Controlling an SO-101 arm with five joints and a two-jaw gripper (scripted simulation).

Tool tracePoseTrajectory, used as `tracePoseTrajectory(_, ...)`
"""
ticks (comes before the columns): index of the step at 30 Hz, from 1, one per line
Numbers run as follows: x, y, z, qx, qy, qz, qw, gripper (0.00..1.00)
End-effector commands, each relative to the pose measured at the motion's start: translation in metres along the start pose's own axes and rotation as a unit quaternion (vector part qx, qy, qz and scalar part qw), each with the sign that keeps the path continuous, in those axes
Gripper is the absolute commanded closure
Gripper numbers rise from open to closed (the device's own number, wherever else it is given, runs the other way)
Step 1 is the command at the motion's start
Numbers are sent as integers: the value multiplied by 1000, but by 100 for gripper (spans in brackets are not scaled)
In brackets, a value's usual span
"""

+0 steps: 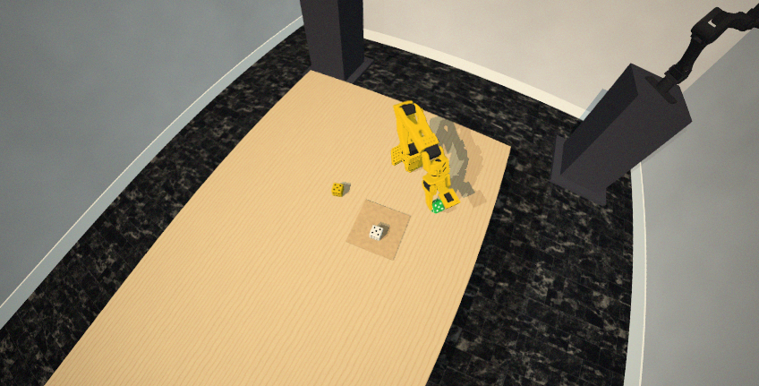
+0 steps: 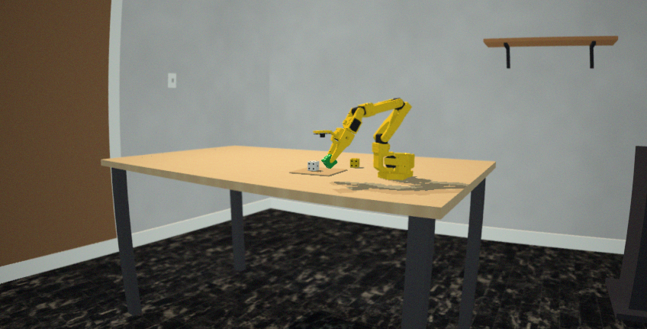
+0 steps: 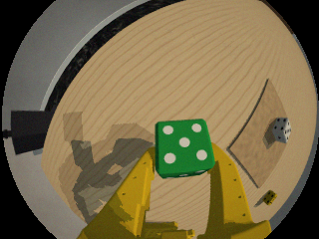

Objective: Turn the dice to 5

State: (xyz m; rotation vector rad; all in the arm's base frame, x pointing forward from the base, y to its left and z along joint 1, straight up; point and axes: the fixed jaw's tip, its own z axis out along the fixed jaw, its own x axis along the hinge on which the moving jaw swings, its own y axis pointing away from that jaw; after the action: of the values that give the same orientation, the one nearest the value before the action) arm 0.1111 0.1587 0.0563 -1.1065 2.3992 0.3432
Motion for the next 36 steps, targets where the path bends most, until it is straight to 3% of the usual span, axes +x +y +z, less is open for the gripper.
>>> tracePoseTrajectory(1, -14, -1, -2, -1, -65, -2, 998, 100)
tracePoseTrajectory(9, -20, -2, 0, -2, -131, -3, 991, 100)
tracePoseTrajectory(24, -22, -2, 2, -2, -146, -3, 989, 100)
tracePoseTrajectory(36, -31, -3, 10, -2, -199, -4, 980, 100)
